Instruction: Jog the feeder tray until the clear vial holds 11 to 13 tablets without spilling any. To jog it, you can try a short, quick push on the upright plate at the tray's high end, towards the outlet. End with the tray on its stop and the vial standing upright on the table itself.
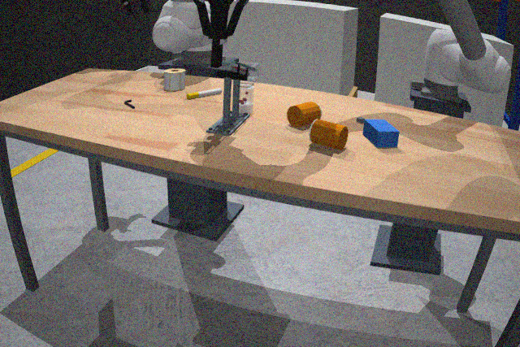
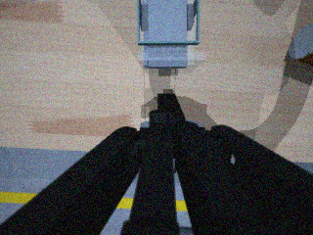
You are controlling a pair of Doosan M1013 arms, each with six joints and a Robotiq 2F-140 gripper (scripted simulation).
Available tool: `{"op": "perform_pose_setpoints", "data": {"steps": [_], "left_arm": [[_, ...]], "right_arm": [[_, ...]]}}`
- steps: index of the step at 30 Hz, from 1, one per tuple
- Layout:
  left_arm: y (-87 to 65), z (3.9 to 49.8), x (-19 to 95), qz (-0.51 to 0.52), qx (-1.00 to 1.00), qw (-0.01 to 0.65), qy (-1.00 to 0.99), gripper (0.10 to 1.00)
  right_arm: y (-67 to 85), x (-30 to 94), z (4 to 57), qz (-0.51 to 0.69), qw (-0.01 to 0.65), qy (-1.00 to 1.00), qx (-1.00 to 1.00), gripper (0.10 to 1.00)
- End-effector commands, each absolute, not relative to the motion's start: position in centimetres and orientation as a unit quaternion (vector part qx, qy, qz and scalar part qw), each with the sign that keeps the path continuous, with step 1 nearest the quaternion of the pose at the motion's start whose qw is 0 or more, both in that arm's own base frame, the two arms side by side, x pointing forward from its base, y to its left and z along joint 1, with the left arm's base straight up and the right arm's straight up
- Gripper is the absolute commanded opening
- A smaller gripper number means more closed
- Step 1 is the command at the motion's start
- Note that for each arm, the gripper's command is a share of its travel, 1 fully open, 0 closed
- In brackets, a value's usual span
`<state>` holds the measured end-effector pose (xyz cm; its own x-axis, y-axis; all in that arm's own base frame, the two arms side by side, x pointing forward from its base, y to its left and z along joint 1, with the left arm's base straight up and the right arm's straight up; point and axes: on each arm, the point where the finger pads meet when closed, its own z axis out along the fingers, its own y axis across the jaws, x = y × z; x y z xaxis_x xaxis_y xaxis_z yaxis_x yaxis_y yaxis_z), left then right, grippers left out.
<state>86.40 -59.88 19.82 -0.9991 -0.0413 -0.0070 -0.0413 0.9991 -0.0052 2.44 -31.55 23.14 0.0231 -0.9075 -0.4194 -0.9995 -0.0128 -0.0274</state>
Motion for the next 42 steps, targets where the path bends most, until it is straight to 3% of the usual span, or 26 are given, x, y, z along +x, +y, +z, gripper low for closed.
{"op": "perform_pose_setpoints", "data": {"steps": [1,42], "left_arm": [[-59.6,19.8,86.7,0.0,-0.021,0.0,1.0,0.099],[-60.1,19.3,84.4,-0.002,-0.022,0.002,1.0,0.099]], "right_arm": [[-31.3,2.3,23.3,0.146,0.16,0.685,-0.696,1.0],[-31.3,2.3,23.3,0.146,0.16,0.685,-0.696,1.0]]}}
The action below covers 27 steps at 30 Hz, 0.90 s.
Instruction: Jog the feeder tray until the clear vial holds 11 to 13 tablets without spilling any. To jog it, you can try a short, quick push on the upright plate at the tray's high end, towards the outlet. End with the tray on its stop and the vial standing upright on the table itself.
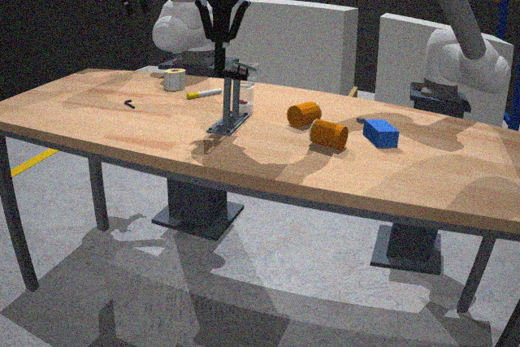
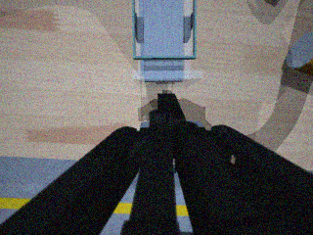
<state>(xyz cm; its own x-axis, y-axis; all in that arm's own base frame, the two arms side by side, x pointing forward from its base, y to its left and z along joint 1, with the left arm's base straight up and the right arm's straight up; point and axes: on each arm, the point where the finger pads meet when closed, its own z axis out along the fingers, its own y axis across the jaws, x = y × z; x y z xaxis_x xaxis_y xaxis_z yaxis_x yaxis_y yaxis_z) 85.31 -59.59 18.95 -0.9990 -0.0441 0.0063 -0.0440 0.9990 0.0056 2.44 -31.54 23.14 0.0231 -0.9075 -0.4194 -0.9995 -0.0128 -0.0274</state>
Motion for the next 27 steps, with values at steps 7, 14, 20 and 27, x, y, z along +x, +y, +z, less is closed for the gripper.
{"op": "perform_pose_setpoints", "data": {"steps": [7,14,20,27], "left_arm": [[-60.1,19.1,83.9,0.002,0.02,-0.002,-1.0,0.099],[-59.6,19.6,86.2,0.0,0.02,0.001,-1.0,0.099],[-59.5,19.8,86.7,0.0,0.021,0.0,-1.0,0.099],[-59.6,19.5,86.4,-0.002,0.021,0.002,-1.0,0.099]], "right_arm": [[-31.3,2.3,23.3,0.146,0.16,0.685,-0.696,1.0],[-31.3,2.3,23.3,0.146,0.16,0.685,-0.696,1.0],[-31.3,2.3,23.3,0.146,0.16,0.685,-0.696,1.0],[-31.3,2.3,23.3,0.146,0.16,0.685,-0.696,1.0]]}}
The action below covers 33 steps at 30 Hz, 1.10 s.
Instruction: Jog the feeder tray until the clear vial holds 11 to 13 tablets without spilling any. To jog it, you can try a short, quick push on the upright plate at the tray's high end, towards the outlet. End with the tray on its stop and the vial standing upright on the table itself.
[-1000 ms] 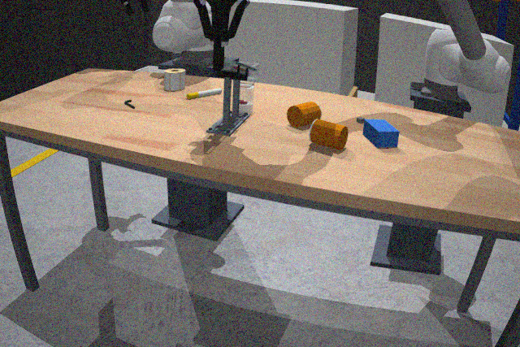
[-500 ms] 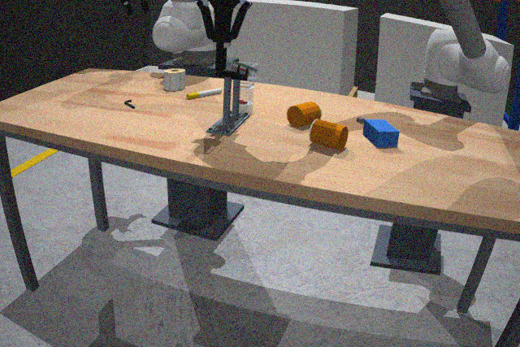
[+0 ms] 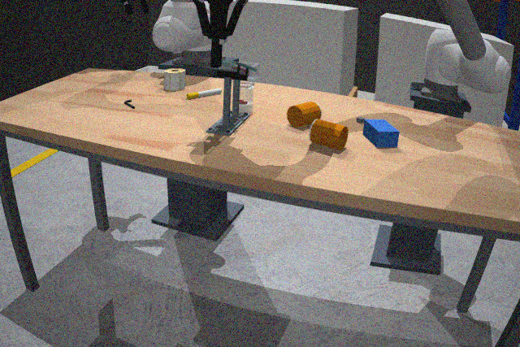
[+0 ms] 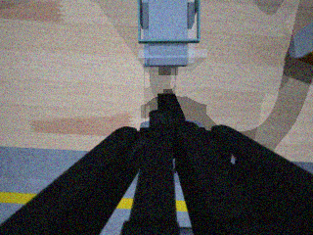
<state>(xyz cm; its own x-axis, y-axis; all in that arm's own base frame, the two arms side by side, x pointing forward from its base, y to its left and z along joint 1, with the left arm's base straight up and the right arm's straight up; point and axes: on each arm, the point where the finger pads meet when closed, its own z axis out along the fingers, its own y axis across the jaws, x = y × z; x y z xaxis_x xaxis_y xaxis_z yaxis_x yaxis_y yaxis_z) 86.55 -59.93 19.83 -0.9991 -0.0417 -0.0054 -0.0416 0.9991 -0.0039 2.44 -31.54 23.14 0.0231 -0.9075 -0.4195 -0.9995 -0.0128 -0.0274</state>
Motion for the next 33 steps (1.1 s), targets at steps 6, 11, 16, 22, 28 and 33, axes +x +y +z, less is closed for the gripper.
{"op": "perform_pose_setpoints", "data": {"steps": [6,11,16,22,28,33], "left_arm": [[-60.1,19.6,85.3,-0.002,-0.022,0.002,1.0,0.099],[-60.1,19.3,84.3,-0.002,-0.022,0.002,1.0,0.099],[-60.1,19.1,83.9,-0.002,-0.021,0.002,1.0,0.099],[-60.0,19.2,84.0,-0.001,-0.02,0.001,1.0,0.099],[-59.5,19.8,86.7,0.0,-0.02,0.0,1.0,0.099],[-59.6,19.8,86.7,0.0,-0.021,0.0,1.0,0.099]], "right_arm": [[-31.3,2.3,23.3,0.146,0.16,0.685,-0.696,1.0],[-31.3,2.3,23.3,0.146,0.16,0.685,-0.696,1.0],[-31.3,2.3,23.3,0.146,0.16,0.685,-0.696,1.0],[-31.3,2.3,23.3,0.146,0.16,0.685,-0.696,1.0],[-31.3,2.3,23.3,0.146,0.16,0.685,-0.696,1.0],[-31.3,2.3,23.3,0.146,0.16,0.685,-0.696,1.0]]}}
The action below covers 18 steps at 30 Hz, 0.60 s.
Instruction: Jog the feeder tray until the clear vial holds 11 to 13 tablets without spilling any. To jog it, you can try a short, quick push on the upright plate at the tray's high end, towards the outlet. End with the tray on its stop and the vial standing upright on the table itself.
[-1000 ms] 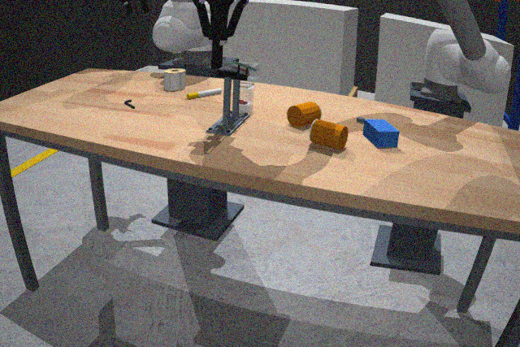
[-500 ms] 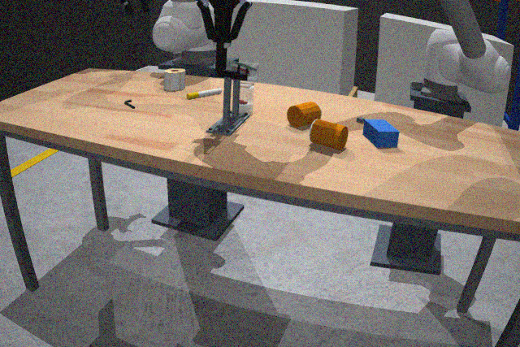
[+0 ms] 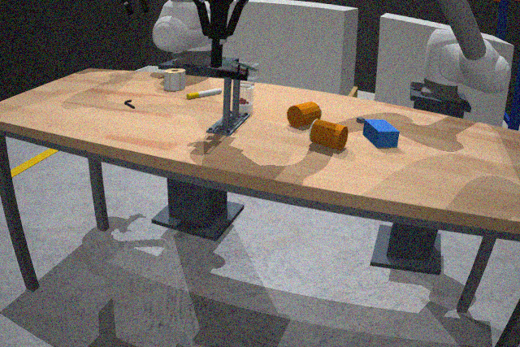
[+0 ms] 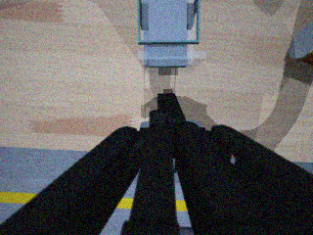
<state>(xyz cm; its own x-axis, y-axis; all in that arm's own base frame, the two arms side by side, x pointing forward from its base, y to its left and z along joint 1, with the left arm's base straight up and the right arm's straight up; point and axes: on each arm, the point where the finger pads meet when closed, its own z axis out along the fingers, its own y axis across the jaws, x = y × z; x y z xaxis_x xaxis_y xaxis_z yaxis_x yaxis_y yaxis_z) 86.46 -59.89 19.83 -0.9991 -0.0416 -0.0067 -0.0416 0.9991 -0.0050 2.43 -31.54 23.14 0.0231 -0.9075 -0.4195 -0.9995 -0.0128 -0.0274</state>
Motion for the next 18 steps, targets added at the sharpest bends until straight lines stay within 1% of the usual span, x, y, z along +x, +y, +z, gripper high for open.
{"op": "perform_pose_setpoints", "data": {"steps": [1,18], "left_arm": [[-59.63,19.75,86.65,0.0,-0.021,0.0,1.0,0.099],[-59.58,19.65,86.57,0.001,-0.021,-0.001,1.0,0.099]], "right_arm": [[-31.31,2.26,23.25,0.146,0.16,0.685,-0.696,1.0],[-31.31,2.26,23.25,0.146,0.16,0.685,-0.696,1.0]]}}
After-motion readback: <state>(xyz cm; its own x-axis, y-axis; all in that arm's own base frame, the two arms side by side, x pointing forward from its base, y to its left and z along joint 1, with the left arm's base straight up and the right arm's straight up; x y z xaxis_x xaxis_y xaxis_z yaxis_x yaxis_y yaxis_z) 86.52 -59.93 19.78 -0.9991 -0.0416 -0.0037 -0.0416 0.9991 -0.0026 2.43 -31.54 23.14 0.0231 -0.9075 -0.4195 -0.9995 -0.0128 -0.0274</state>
